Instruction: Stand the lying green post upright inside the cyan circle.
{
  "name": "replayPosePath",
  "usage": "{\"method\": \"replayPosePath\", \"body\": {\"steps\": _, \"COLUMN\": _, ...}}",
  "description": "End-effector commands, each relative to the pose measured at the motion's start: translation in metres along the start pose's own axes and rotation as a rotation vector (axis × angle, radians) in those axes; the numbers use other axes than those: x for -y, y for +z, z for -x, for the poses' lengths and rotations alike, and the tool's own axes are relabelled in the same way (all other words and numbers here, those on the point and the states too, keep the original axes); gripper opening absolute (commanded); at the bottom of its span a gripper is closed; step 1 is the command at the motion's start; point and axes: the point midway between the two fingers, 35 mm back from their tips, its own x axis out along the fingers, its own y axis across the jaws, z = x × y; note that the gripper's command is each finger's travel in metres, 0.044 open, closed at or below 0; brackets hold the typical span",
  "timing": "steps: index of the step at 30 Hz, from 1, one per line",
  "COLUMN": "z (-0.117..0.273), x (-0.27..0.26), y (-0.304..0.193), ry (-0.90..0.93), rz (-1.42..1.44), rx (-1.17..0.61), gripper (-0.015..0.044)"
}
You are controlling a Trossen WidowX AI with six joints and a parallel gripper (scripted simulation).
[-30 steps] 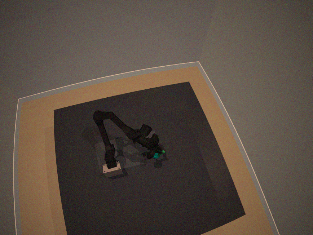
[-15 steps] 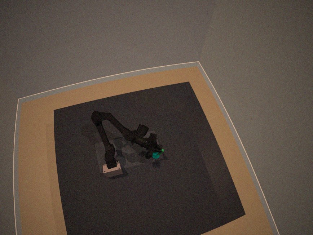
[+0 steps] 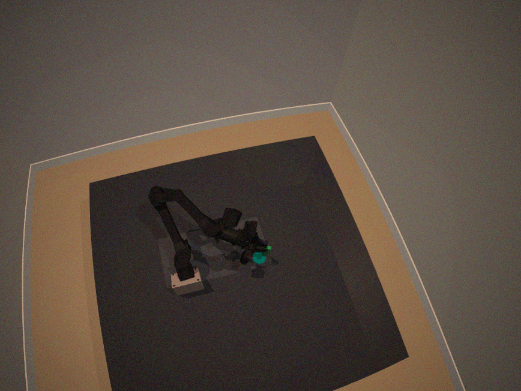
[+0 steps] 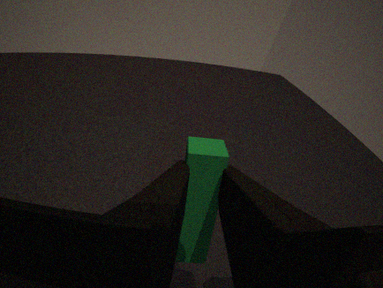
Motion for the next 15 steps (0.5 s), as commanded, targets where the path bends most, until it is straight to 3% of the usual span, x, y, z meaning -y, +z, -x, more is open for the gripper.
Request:
{"method": "replayPosePath", "body": {"steps": 1, "z": 0.004, "x": 0.001, "y": 0.001, "ry": 0.007, "rz": -0.022, "rx": 0.031, "gripper": 0.0023}}
{"method": "replayPosePath", "body": {"steps": 15, "z": 0.016, "x": 0.0, "y": 0.004, "ry": 0.046, "rz": -0.081, "rx": 0.117, "gripper": 0.0023}}
